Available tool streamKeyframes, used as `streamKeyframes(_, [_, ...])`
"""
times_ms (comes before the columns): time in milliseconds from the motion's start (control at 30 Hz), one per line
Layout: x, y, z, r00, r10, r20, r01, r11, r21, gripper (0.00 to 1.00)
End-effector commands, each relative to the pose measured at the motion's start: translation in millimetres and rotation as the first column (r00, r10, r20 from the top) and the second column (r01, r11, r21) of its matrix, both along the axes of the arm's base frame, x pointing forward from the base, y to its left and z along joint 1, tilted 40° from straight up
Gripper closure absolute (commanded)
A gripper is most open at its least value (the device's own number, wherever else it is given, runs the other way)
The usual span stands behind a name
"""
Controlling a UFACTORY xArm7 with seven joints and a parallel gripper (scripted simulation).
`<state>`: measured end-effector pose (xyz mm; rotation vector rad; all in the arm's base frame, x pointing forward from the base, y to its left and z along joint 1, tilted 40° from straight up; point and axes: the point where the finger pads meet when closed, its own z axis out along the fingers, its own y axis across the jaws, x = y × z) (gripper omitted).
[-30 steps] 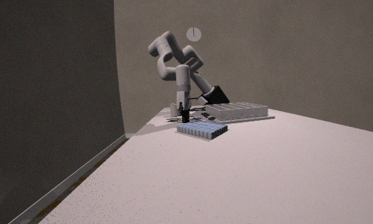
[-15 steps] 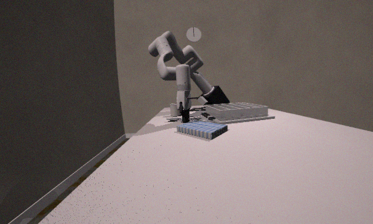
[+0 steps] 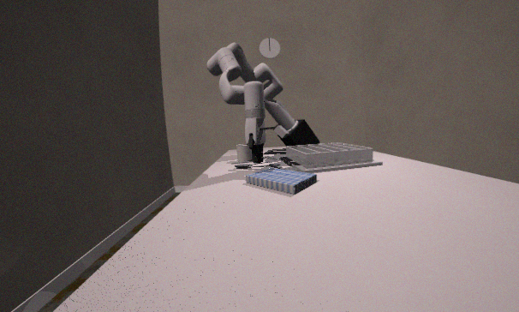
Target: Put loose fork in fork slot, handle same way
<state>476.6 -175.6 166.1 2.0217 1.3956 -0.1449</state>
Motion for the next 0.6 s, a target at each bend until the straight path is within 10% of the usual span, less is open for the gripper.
streamKeyframes(0, [-4, 12, 16, 1.000, 0.002, 0.003, -0.002, 1.000, 0.000, 0.97])
streamKeyframes(567, [-22, 49, 66, 1.000, 0.002, 0.003, -0.002, 1.000, 0.000, 0.97])
